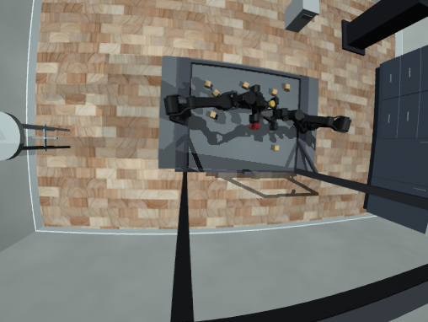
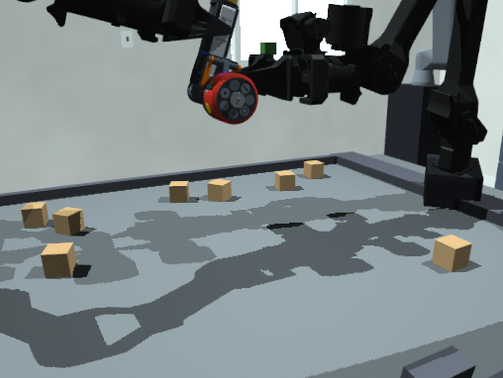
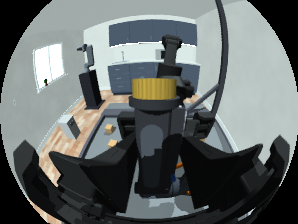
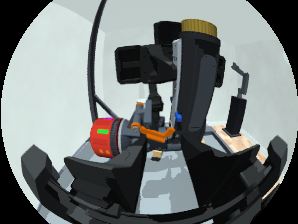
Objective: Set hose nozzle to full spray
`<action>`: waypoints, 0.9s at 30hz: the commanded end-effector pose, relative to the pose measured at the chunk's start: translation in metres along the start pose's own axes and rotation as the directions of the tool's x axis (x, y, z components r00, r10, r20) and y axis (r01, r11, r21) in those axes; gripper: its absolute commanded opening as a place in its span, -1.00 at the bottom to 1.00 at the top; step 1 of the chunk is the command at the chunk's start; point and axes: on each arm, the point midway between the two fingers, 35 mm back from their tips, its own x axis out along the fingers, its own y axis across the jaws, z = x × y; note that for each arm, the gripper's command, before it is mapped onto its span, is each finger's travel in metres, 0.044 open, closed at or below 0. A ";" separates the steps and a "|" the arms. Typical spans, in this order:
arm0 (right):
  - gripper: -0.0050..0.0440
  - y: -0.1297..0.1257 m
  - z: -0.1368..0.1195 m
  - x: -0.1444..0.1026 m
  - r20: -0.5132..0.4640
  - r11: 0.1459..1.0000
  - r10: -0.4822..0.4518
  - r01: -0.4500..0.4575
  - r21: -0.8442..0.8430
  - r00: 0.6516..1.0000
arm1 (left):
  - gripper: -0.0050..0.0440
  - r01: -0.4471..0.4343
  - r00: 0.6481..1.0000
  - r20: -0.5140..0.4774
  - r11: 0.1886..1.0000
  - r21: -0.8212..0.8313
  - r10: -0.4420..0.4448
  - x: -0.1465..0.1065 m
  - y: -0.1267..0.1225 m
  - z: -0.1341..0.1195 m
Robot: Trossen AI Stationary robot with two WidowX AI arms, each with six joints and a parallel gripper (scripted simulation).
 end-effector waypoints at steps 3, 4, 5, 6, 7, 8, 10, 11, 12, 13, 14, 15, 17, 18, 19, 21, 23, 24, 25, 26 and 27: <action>-0.09 -0.012 0.017 -0.001 0.034 1.000 -0.029 0.029 -0.005 0.999 | -0.09 0.026 0.999 0.043 1.000 0.003 -0.027 -0.003 -0.007 0.016; -0.09 -0.013 0.017 -0.001 0.035 1.000 -0.029 0.029 -0.006 0.999 | -0.09 0.026 0.999 0.043 1.000 0.003 -0.027 -0.003 -0.007 0.016; -0.09 -0.013 0.018 -0.002 0.036 1.000 -0.028 0.029 -0.006 0.999 | -0.09 0.026 0.999 0.043 1.000 0.003 -0.027 -0.003 -0.007 0.016; -0.09 -0.014 0.019 -0.002 0.037 1.000 -0.028 0.029 -0.006 0.999 | -0.09 0.026 0.999 0.043 1.000 0.003 -0.027 -0.003 -0.007 0.016; -0.09 -0.015 0.020 -0.002 0.038 1.000 -0.028 0.029 -0.007 0.999 | -0.09 0.026 0.999 0.043 1.000 0.003 -0.027 -0.003 -0.007 0.016; -0.09 -0.015 0.021 -0.002 0.039 1.000 -0.028 0.029 -0.007 0.999 | -0.09 0.026 0.999 0.043 1.000 0.003 -0.027 -0.003 -0.007 0.016; -0.09 -0.016 0.023 -0.003 0.040 1.000 -0.028 0.029 -0.008 0.999 | -0.09 0.026 0.999 0.043 1.000 0.003 -0.027 -0.003 -0.007 0.016; -0.09 -0.015 0.021 -0.002 0.038 1.000 -0.028 0.029 -0.007 0.999 | -0.09 0.026 0.999 0.043 1.000 0.003 -0.027 -0.003 -0.007 0.016; -0.09 -0.015 0.021 -0.002 0.038 1.000 -0.028 0.029 -0.007 0.999 | -0.09 0.026 0.999 0.043 1.000 0.003 -0.027 -0.003 -0.007 0.016; -0.09 -0.015 0.021 -0.002 0.038 1.000 -0.028 0.029 -0.007 0.999 | -0.09 0.026 0.999 0.043 1.000 0.003 -0.027 -0.003 -0.007 0.016; -0.09 -0.018 0.024 -0.003 0.040 1.000 -0.028 0.028 -0.009 0.999 | -0.09 0.027 0.999 0.044 1.000 0.003 -0.027 -0.003 -0.007 0.017; -0.09 -0.018 0.025 -0.003 0.040 1.000 -0.028 0.028 -0.009 0.999 | -0.09 0.027 0.999 0.044 1.000 0.003 -0.027 -0.003 -0.007 0.017; -0.09 -0.020 0.026 -0.003 0.042 1.000 -0.027 0.028 -0.011 0.999 | -0.09 0.027 0.999 0.044 1.000 0.003 -0.027 -0.003 -0.007 0.017; -0.09 -0.021 0.027 -0.003 0.042 1.000 -0.027 0.027 -0.012 0.999 | -0.09 0.027 0.999 0.044 1.000 0.003 -0.027 -0.003 -0.007 0.017; -0.09 -0.021 0.028 -0.004 0.042 1.000 -0.026 0.027 -0.012 0.999 | -0.09 0.027 0.999 0.044 1.000 0.003 -0.027 -0.003 -0.007 0.017; -0.09 -0.023 0.029 -0.004 0.043 1.000 -0.024 0.025 -0.014 0.999 | -0.09 0.027 0.999 0.044 1.000 0.003 -0.027 -0.003 -0.007 0.017; -0.09 -0.024 0.029 -0.004 0.043 1.000 -0.023 0.023 -0.015 0.999 | -0.09 0.027 0.999 0.044 1.000 0.003 -0.027 -0.003 -0.007 0.017; -0.09 -0.024 0.029 -0.004 0.042 1.000 -0.022 0.023 -0.016 0.999 | -0.09 0.027 0.999 0.044 1.000 0.003 -0.027 -0.003 -0.007 0.017; -0.09 -0.020 0.025 -0.004 0.035 1.000 -0.018 0.018 -0.012 0.999 | -0.09 0.027 0.999 0.044 1.000 0.003 -0.027 -0.003 -0.007 0.017; -0.09 -0.020 0.025 -0.004 0.035 1.000 -0.018 0.018 -0.012 0.999 | -0.09 0.027 0.999 0.044 1.000 0.003 -0.027 -0.003 -0.007 0.017; -0.09 -0.020 0.025 -0.004 0.035 1.000 -0.018 0.018 -0.012 0.999 | -0.09 0.027 0.999 0.044 1.000 0.003 -0.027 -0.003 -0.007 0.017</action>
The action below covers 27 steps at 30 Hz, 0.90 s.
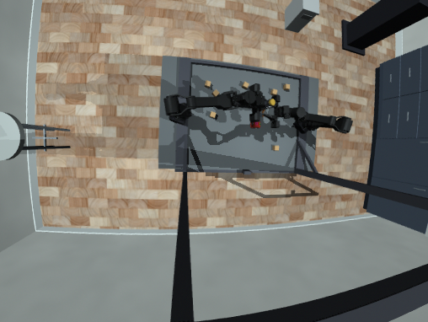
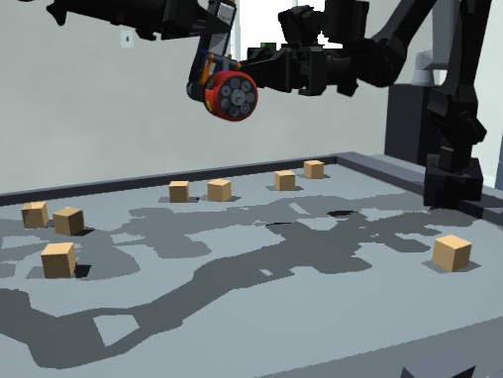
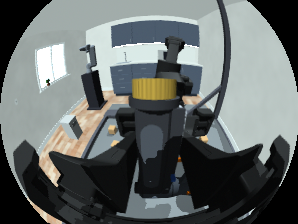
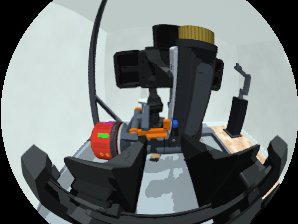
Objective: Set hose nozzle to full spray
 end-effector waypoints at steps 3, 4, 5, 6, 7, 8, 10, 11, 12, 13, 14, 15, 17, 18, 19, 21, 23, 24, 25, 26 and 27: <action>-0.09 -0.010 0.016 -0.001 0.042 0.999 -0.037 0.037 -0.007 0.998 | -0.09 0.049 0.998 0.035 0.999 0.002 -0.049 -0.003 -0.013 0.014; -0.09 -0.010 0.016 -0.001 0.041 0.999 -0.037 0.037 -0.007 0.998 | -0.09 0.049 0.998 0.035 0.999 0.002 -0.049 -0.003 -0.013 0.014; -0.09 -0.010 0.016 -0.001 0.041 0.999 -0.037 0.037 -0.007 0.998 | -0.09 0.049 0.998 0.035 0.999 0.002 -0.049 -0.003 -0.013 0.014; -0.09 -0.010 0.016 -0.001 0.041 0.999 -0.037 0.037 -0.007 0.998 | -0.09 0.049 0.998 0.035 0.999 0.002 -0.049 -0.003 -0.013 0.014; -0.09 -0.010 0.016 -0.001 0.041 0.999 -0.037 0.037 -0.007 0.998 | -0.09 0.049 0.998 0.035 0.999 0.002 -0.049 -0.003 -0.013 0.014; -0.09 -0.010 0.016 -0.001 0.041 0.999 -0.037 0.037 -0.007 0.998 | -0.09 0.049 0.998 0.035 0.999 0.002 -0.049 -0.003 -0.013 0.014; -0.09 -0.010 0.016 -0.001 0.041 0.999 -0.037 0.037 -0.007 0.998 | -0.09 0.049 0.998 0.035 0.999 0.002 -0.049 -0.003 -0.013 0.014; -0.09 -0.010 0.016 -0.001 0.041 0.999 -0.037 0.037 -0.007 0.998 | -0.09 0.049 0.998 0.035 0.999 0.002 -0.049 -0.003 -0.013 0.014; -0.09 -0.010 0.016 -0.001 0.041 0.999 -0.037 0.037 -0.007 0.998 | -0.09 0.049 0.998 0.035 0.999 0.002 -0.049 -0.003 -0.013 0.014; -0.09 -0.010 0.016 -0.001 0.041 0.999 -0.037 0.037 -0.007 0.998 | -0.09 0.049 0.998 0.035 0.999 0.002 -0.049 -0.003 -0.013 0.014; -0.09 -0.010 0.016 -0.001 0.041 0.999 -0.037 0.037 -0.007 0.998 | -0.09 0.049 0.998 0.035 0.999 0.002 -0.049 -0.003 -0.013 0.014; -0.09 -0.010 0.016 -0.001 0.041 0.999 -0.037 0.037 -0.007 0.998 | -0.09 0.049 0.998 0.035 0.999 0.002 -0.049 -0.003 -0.013 0.014; -0.09 -0.010 0.016 -0.001 0.041 0.999 -0.037 0.037 -0.007 0.998 | -0.09 0.049 0.998 0.035 0.999 0.002 -0.049 -0.003 -0.013 0.014; -0.09 -0.010 0.016 -0.001 0.041 0.999 -0.037 0.037 -0.007 0.998 | -0.09 0.049 0.998 0.035 0.999 0.002 -0.049 -0.003 -0.013 0.014; -0.09 -0.010 0.016 -0.001 0.041 0.999 -0.037 0.037 -0.007 0.998 | -0.09 0.049 0.998 0.035 0.999 0.002 -0.049 -0.003 -0.013 0.014; -0.09 -0.010 0.015 -0.001 0.040 0.999 -0.037 0.037 -0.006 0.999 | -0.09 0.049 0.998 0.036 0.999 0.002 -0.049 -0.003 -0.013 0.015; -0.09 -0.010 0.015 -0.001 0.040 0.999 -0.037 0.037 -0.006 0.999 | -0.09 0.049 0.998 0.036 0.999 0.002 -0.049 -0.003 -0.013 0.015; -0.09 -0.010 0.015 -0.001 0.040 0.999 -0.037 0.037 -0.006 0.999 | -0.09 0.049 0.998 0.036 0.999 0.002 -0.049 -0.003 -0.013 0.015; -0.09 -0.010 0.015 -0.001 0.040 0.999 -0.037 0.037 -0.006 0.999 | -0.09 0.049 0.998 0.036 0.999 0.002 -0.049 -0.003 -0.013 0.015; -0.09 -0.010 0.015 -0.004 0.040 0.999 -0.037 0.037 -0.007 0.999 | -0.09 0.049 0.998 0.036 0.999 0.002 -0.049 -0.003 -0.013 0.015; -0.09 -0.010 0.015 -0.007 0.040 0.999 -0.037 0.037 -0.007 0.999 | -0.09 0.049 0.998 0.036 0.999 0.002 -0.049 -0.003 -0.013 0.015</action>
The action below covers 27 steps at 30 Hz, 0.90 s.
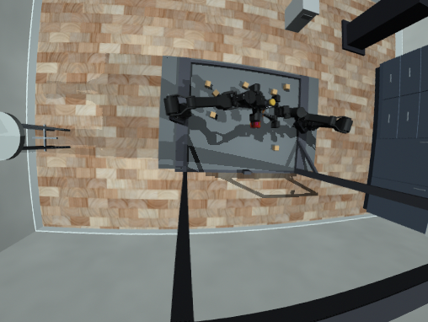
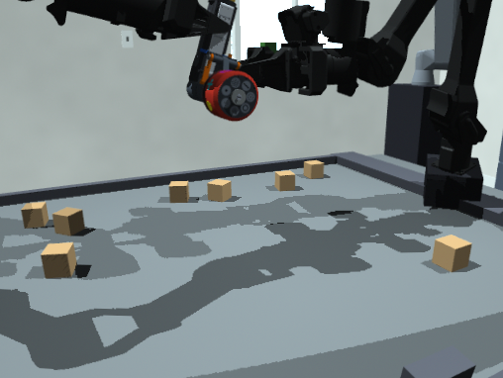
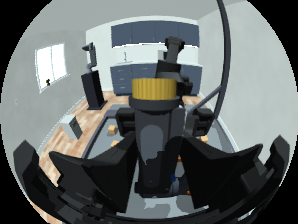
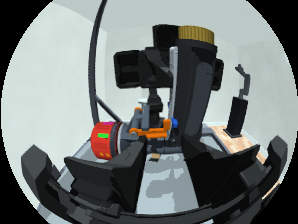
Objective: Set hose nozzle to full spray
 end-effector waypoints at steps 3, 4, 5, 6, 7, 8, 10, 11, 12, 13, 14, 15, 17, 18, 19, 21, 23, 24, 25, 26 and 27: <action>-0.09 -0.010 0.014 -0.014 0.039 0.999 -0.038 0.038 -0.007 0.999 | -0.09 0.049 0.998 0.035 0.999 0.002 -0.049 -0.003 -0.013 0.014; -0.09 -0.010 0.014 -0.017 0.039 0.999 -0.038 0.038 -0.007 0.999 | -0.09 0.049 0.998 0.035 0.999 0.002 -0.049 -0.003 -0.013 0.014; -0.09 -0.009 0.014 -0.021 0.038 0.999 -0.036 0.036 -0.007 0.999 | -0.09 0.049 0.998 0.035 0.999 0.002 -0.049 -0.003 -0.013 0.014; -0.09 -0.009 0.014 -0.021 0.038 0.999 -0.036 0.036 -0.007 0.999 | -0.09 0.049 0.998 0.035 0.999 0.002 -0.049 -0.003 -0.013 0.014; -0.09 -0.009 0.014 -0.024 0.038 0.999 -0.036 0.036 -0.007 0.999 | -0.09 0.049 0.998 0.035 0.999 0.002 -0.049 -0.003 -0.013 0.014; -0.09 -0.008 0.013 -0.028 0.036 1.000 -0.030 0.030 -0.007 0.999 | -0.09 0.049 0.998 0.035 0.999 0.002 -0.049 -0.003 -0.013 0.014; -0.09 -0.008 0.013 -0.028 0.036 1.000 -0.030 0.030 -0.007 0.999 | -0.09 0.049 0.998 0.035 0.999 0.002 -0.049 -0.003 -0.013 0.014; -0.09 -0.007 0.013 -0.031 0.036 1.000 -0.027 0.028 -0.007 0.999 | -0.09 0.048 0.998 0.035 0.999 0.002 -0.048 -0.003 -0.012 0.014; -0.09 -0.007 0.013 -0.031 0.036 1.000 -0.027 0.028 -0.007 0.999 | -0.09 0.048 0.998 0.035 0.999 0.002 -0.048 -0.003 -0.012 0.014; -0.09 -0.006 0.012 -0.034 0.034 1.000 -0.022 0.022 -0.007 0.999 | -0.09 0.048 0.998 0.035 0.999 0.002 -0.048 -0.003 -0.012 0.014; -0.09 -0.006 0.012 -0.038 0.034 1.000 -0.022 0.022 -0.007 0.999 | -0.09 0.048 0.998 0.035 0.999 0.002 -0.048 -0.003 -0.012 0.014; -0.09 -0.006 0.012 -0.041 0.034 1.000 -0.022 0.022 -0.007 0.999 | -0.09 0.048 0.998 0.035 0.999 0.002 -0.048 -0.003 -0.012 0.014; -0.09 -0.004 0.012 -0.044 0.032 1.000 -0.017 0.018 -0.007 0.999 | -0.09 0.048 0.998 0.035 0.999 0.002 -0.048 -0.003 -0.012 0.014; -0.09 -0.004 0.011 -0.048 0.032 1.000 -0.017 0.018 -0.007 0.999 | -0.09 0.048 0.998 0.035 0.999 0.002 -0.048 -0.003 -0.012 0.014; -0.09 -0.003 0.011 -0.051 0.030 1.000 -0.014 0.014 -0.007 0.999 | -0.09 0.048 0.998 0.035 0.999 0.002 -0.048 -0.003 -0.012 0.014; -0.09 -0.003 0.011 -0.054 0.030 1.000 -0.013 0.014 -0.007 0.999 | -0.09 0.048 0.998 0.035 0.999 0.002 -0.048 -0.003 -0.012 0.014; -0.09 -0.002 0.010 -0.061 0.029 1.000 -0.010 0.010 -0.007 1.000 | -0.09 0.048 0.998 0.035 0.999 0.002 -0.048 -0.003 -0.012 0.014; -0.09 -0.002 0.010 -0.061 0.029 1.000 -0.010 0.010 -0.007 1.000 | -0.09 0.048 0.998 0.035 0.999 0.002 -0.048 -0.003 -0.012 0.014; -0.09 -0.002 0.010 -0.065 0.027 1.000 -0.007 0.008 -0.007 1.000 | -0.09 0.048 0.998 0.035 0.999 0.002 -0.048 -0.003 -0.012 0.014; -0.09 -0.002 0.010 -0.065 0.027 1.000 -0.007 0.008 -0.007 1.000 | -0.09 0.048 0.998 0.035 0.999 0.002 -0.048 -0.003 -0.012 0.014; -0.09 -0.002 0.010 -0.065 0.027 1.000 -0.007 0.008 -0.007 1.000 | -0.09 0.048 0.998 0.035 0.999 0.002 -0.048 -0.003 -0.012 0.014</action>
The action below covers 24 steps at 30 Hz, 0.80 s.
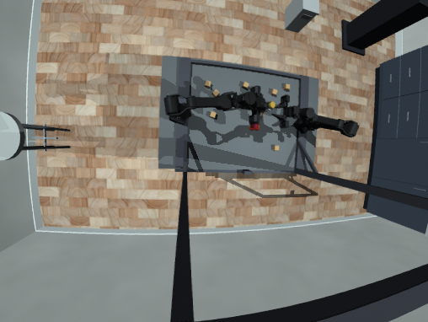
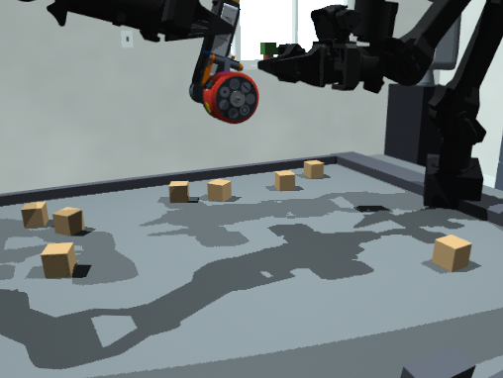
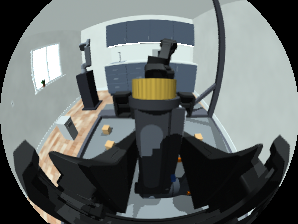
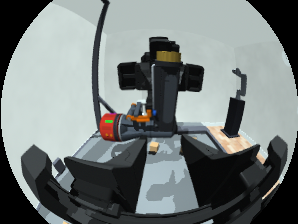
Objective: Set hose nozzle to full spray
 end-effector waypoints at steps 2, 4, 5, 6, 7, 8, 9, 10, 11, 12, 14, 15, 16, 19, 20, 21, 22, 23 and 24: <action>-0.09 0.001 0.006 -0.013 0.014 1.000 0.006 -0.006 -0.003 1.000 | -0.09 0.001 0.999 0.044 1.000 0.002 -0.001 -0.004 -0.001 0.017; -0.09 0.002 0.005 -0.016 0.012 1.000 0.008 -0.008 -0.003 1.000 | -0.09 0.001 0.999 0.044 1.000 0.002 -0.001 -0.004 -0.001 0.017; -0.09 0.002 0.005 -0.020 0.012 1.000 0.008 -0.008 -0.003 1.000 | -0.09 0.001 0.999 0.044 1.000 0.002 -0.001 -0.004 -0.001 0.017; -0.09 0.002 0.005 -0.023 0.011 1.000 0.010 -0.010 -0.003 1.000 | -0.09 0.001 0.999 0.044 1.000 0.002 -0.001 -0.004 -0.001 0.017; -0.09 0.002 0.005 -0.023 0.011 1.000 0.010 -0.010 -0.003 1.000 | -0.09 0.001 0.999 0.044 1.000 0.002 -0.001 -0.004 -0.001 0.017; -0.09 0.002 0.005 -0.023 0.011 1.000 0.010 -0.010 -0.003 1.000 | -0.09 0.001 0.999 0.044 1.000 0.002 -0.001 -0.004 -0.001 0.017; -0.09 0.002 0.005 -0.023 0.010 1.000 0.011 -0.011 -0.002 1.000 | -0.09 0.001 0.999 0.044 1.000 0.002 -0.001 -0.004 -0.001 0.017; -0.09 0.002 0.005 -0.023 0.010 1.000 0.011 -0.011 -0.002 1.000 | -0.09 0.001 0.999 0.044 1.000 0.002 -0.001 -0.004 -0.001 0.017; -0.09 0.002 0.005 -0.023 0.010 1.000 0.011 -0.011 -0.002 1.000 | -0.09 0.001 0.999 0.044 1.000 0.002 -0.001 -0.004 -0.001 0.017; -0.09 0.003 0.004 -0.023 0.008 1.000 0.013 -0.013 -0.002 1.000 | -0.09 0.001 0.999 0.044 1.000 0.002 -0.001 -0.004 -0.001 0.017; -0.09 0.003 0.004 -0.023 0.008 1.000 0.013 -0.013 -0.002 1.000 | -0.09 0.001 0.999 0.044 1.000 0.002 -0.001 -0.004 -0.001 0.017; -0.09 0.003 0.004 -0.023 0.007 1.000 0.014 -0.014 -0.002 1.000 | -0.09 0.001 0.999 0.044 1.000 0.002 -0.001 -0.004 -0.001 0.017; -0.09 0.003 0.004 -0.023 0.007 1.000 0.014 -0.014 -0.002 1.000 | -0.09 0.001 0.999 0.044 1.000 0.002 -0.001 -0.004 -0.001 0.017; -0.09 0.003 0.004 -0.023 0.007 1.000 0.014 -0.014 -0.002 1.000 | -0.09 0.001 0.999 0.044 1.000 0.002 -0.001 -0.004 -0.001 0.017; -0.09 0.010 0.014 -0.019 0.024 0.999 0.033 -0.033 -0.010 0.999 | -0.09 0.001 0.999 0.044 1.000 0.002 -0.001 -0.004 -0.001 0.017; -0.09 0.014 0.017 -0.017 0.023 0.999 0.039 -0.039 -0.011 0.999 | -0.09 0.001 0.999 0.044 1.000 0.002 -0.001 -0.004 -0.001 0.017; -0.09 0.019 0.021 -0.014 0.021 0.999 0.046 -0.045 -0.013 0.999 | -0.09 0.001 0.999 0.044 1.000 0.002 -0.001 -0.004 -0.001 0.017; -0.09 0.024 0.026 -0.011 0.022 0.999 0.049 -0.048 -0.019 0.999 | -0.09 0.001 0.999 0.044 1.000 0.002 -0.001 -0.004 -0.001 0.017; -0.09 0.030 0.031 -0.008 0.018 0.998 0.057 -0.057 -0.021 0.998 | -0.09 0.001 0.999 0.044 1.000 0.002 -0.001 -0.004 -0.001 0.017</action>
